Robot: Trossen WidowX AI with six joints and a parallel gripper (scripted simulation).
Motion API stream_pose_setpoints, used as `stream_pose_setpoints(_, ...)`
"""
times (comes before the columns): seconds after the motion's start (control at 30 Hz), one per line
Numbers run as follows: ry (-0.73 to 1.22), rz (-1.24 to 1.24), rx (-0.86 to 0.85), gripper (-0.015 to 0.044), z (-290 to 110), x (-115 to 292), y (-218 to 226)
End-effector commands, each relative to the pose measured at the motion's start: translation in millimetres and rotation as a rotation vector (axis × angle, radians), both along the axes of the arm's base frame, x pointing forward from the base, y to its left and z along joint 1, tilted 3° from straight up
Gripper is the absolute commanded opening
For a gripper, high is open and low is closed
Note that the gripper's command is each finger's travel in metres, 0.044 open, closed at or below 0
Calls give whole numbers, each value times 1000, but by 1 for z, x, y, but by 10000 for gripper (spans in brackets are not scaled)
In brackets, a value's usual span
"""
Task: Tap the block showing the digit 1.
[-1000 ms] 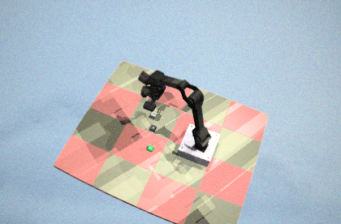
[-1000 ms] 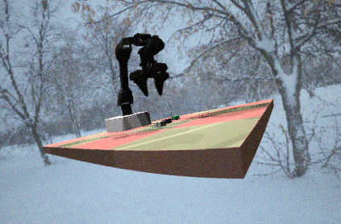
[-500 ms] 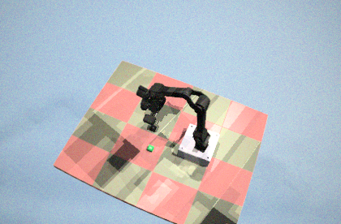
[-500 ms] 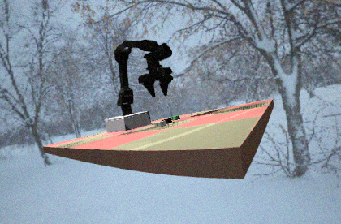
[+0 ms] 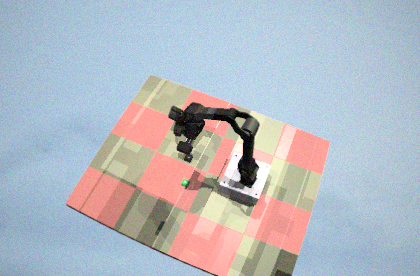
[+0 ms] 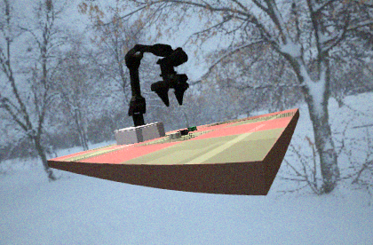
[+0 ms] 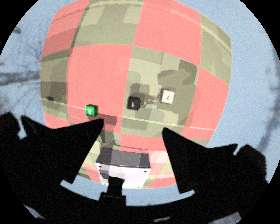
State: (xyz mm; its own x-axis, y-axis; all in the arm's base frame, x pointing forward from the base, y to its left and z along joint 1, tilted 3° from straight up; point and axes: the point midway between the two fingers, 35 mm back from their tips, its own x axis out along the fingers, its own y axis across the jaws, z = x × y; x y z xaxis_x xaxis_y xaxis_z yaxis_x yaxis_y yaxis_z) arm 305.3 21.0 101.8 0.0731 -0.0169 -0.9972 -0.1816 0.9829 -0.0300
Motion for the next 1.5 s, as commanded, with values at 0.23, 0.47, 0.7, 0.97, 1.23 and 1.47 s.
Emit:
stream_pose_setpoints(0.23,-4,-6,-6,216,-80,6,-3)
stream_pose_setpoints(0.47,-4,-6,-6,32,-80,6,-3)
stream_pose_setpoints(0.7,-4,-6,-6,20,-80,6,-3)
stream_pose_setpoints(0.97,-3,-6,-6,20,-89,7,-3)
stream_pose_setpoints(1.23,-3,-6,-6,20,-102,8,-3)
stream_pose_setpoints(1.47,-3,-6,-6,20,-111,8,-3)
